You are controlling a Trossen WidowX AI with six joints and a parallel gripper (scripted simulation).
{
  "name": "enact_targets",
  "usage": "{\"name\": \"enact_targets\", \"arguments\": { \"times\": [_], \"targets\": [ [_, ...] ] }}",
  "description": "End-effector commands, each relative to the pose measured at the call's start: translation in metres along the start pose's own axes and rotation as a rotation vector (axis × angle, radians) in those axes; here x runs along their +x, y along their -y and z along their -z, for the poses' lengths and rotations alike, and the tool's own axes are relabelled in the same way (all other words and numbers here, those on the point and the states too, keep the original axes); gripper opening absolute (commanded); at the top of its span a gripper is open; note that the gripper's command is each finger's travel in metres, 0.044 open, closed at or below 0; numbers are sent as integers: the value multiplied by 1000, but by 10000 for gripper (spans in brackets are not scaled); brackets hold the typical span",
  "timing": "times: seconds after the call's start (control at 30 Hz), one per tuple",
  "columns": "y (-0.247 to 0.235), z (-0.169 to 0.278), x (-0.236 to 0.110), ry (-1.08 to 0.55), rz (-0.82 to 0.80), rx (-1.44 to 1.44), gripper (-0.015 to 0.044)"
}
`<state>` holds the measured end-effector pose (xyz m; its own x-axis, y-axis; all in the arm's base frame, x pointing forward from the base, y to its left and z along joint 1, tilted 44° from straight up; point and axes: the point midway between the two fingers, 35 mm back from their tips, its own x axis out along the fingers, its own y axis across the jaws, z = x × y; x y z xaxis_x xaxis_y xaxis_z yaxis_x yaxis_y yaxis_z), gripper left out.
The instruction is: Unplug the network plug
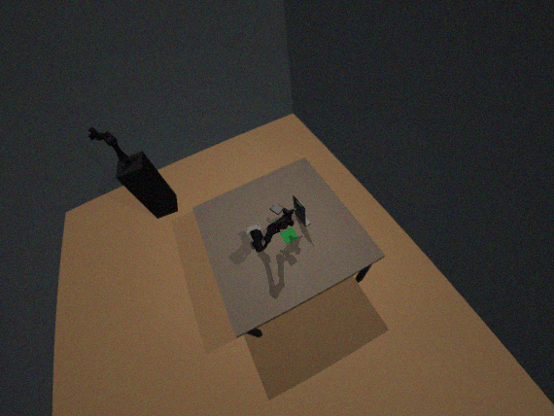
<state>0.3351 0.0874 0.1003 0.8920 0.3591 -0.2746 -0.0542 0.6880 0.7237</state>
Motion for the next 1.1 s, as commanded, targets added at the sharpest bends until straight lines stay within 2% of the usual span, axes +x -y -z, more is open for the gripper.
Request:
{"name": "enact_targets", "arguments": {
  "times": [0.0,1.07],
  "targets": [
    [0,1,-3,-2,0,3,0],
    [0,3,-15,-3,1,3,0]
  ]
}}
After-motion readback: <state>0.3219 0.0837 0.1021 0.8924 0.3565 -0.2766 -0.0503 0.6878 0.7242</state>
